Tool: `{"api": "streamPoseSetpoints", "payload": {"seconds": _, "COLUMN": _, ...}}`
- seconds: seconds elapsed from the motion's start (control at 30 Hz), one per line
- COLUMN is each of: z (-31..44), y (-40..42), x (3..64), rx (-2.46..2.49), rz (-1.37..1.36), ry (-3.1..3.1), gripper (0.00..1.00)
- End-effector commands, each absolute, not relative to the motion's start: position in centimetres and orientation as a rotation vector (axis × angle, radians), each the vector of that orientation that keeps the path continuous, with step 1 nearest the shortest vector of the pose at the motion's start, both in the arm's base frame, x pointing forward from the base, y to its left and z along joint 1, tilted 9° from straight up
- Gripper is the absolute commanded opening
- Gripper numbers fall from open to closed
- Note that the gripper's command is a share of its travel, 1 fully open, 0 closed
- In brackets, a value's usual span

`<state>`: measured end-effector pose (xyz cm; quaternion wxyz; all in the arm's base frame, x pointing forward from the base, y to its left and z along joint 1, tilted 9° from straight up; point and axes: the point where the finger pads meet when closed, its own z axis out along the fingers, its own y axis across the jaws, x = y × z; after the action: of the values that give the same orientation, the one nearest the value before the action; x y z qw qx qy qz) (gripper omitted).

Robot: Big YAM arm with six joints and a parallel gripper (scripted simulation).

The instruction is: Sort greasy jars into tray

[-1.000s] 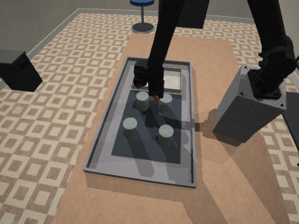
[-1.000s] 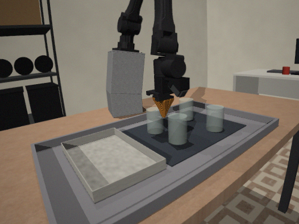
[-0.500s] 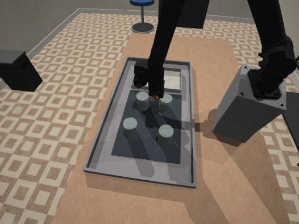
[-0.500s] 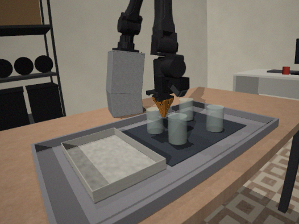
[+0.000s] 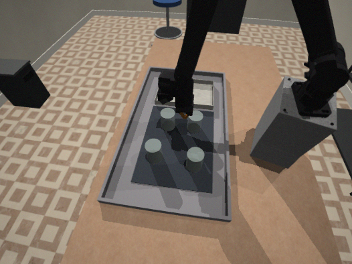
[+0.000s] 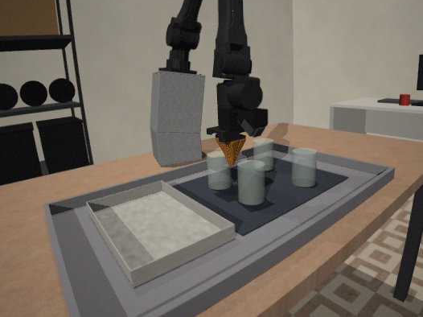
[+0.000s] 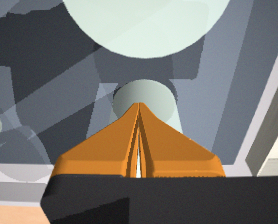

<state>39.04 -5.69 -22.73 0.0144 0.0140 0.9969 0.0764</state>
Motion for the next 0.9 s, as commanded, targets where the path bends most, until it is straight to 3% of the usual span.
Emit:
{"api": "streamPoseSetpoints", "payload": {"seconds": 0.0, "z": -22.01, "y": -5.90, "x": 39.23, "rx": 0.038, "rz": 0.235, "ry": 3.088, "gripper": 0.00}}
{"api": "streamPoseSetpoints", "payload": {"seconds": 0.87, "z": -22.02, "y": -5.89, "x": 38.94, "rx": 0.038, "rz": 0.235, "ry": 3.088, "gripper": 0.00}}
